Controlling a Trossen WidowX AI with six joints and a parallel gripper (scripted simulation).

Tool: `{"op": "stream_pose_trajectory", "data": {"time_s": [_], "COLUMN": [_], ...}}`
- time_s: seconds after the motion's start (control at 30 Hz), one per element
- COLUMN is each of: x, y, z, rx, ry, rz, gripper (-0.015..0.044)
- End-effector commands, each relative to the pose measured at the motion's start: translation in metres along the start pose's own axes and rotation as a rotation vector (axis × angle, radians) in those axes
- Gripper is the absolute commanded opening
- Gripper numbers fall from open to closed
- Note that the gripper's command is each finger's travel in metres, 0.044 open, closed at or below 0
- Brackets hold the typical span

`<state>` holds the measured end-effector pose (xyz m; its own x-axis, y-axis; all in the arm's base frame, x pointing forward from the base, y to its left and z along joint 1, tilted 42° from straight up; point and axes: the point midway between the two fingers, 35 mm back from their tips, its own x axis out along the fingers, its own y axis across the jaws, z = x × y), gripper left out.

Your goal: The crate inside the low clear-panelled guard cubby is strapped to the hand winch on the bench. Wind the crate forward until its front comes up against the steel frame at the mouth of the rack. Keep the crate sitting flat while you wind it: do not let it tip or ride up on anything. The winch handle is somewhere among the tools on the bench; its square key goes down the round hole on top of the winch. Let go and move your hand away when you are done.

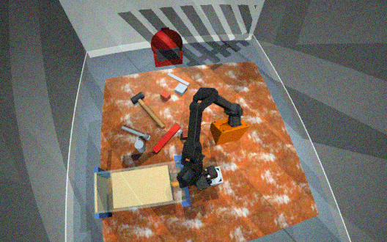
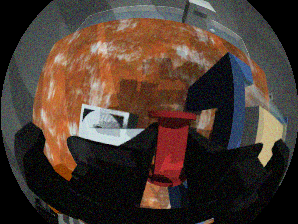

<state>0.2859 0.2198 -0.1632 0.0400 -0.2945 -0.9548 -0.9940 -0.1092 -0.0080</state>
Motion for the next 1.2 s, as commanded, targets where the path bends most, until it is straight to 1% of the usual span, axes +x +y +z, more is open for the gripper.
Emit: {"op": "stream_pose_trajectory", "data": {"time_s": [0.0, 1.17], "x": [0.007, 0.023], "y": [0.004, 0.034], "z": [0.017, 0.057], "rx": [-0.009, -0.009], "ry": [-0.029, -0.033], "rz": [0.004, 0.005], "gripper": [0.0000, 0.0000]}}
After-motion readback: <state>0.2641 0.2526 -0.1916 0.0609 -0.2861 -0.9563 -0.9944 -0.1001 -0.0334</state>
